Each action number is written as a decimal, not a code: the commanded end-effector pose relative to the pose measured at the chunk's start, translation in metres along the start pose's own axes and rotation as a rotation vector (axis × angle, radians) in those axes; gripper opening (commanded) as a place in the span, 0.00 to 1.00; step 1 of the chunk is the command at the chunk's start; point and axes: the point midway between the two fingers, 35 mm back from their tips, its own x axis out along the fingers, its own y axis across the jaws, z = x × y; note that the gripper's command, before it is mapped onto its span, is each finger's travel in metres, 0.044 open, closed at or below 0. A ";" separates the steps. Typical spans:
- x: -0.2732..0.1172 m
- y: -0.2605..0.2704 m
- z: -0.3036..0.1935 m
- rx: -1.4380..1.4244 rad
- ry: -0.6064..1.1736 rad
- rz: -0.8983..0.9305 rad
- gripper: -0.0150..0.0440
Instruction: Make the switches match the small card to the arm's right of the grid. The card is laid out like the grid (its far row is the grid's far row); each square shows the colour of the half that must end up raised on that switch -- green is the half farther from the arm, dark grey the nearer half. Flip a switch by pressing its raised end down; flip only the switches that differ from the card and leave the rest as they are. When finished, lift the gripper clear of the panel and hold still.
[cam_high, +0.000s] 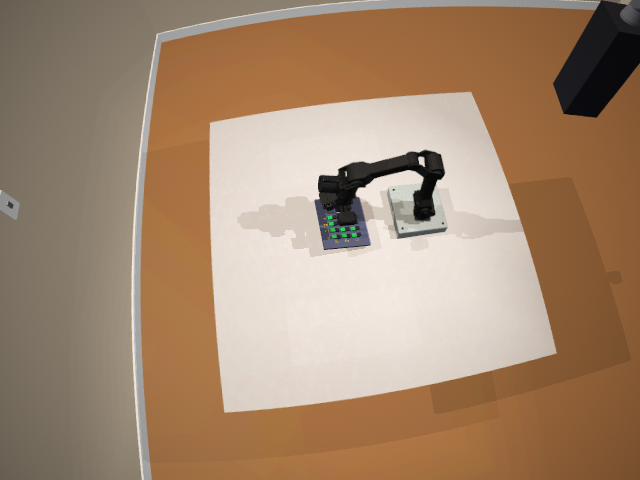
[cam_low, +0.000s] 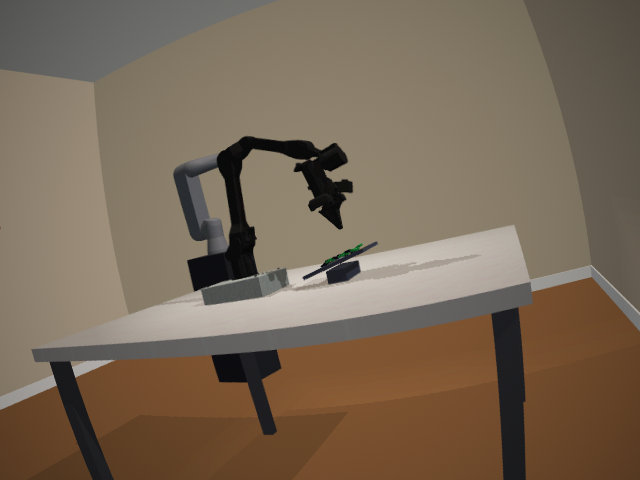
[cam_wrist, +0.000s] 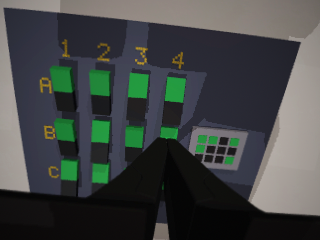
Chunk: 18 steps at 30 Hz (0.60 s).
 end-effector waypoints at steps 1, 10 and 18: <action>0.001 -0.008 -0.008 0.000 0.007 0.003 0.25; 0.036 -0.008 -0.009 0.000 -0.020 0.003 0.25; 0.046 -0.008 -0.010 0.000 -0.020 0.003 0.25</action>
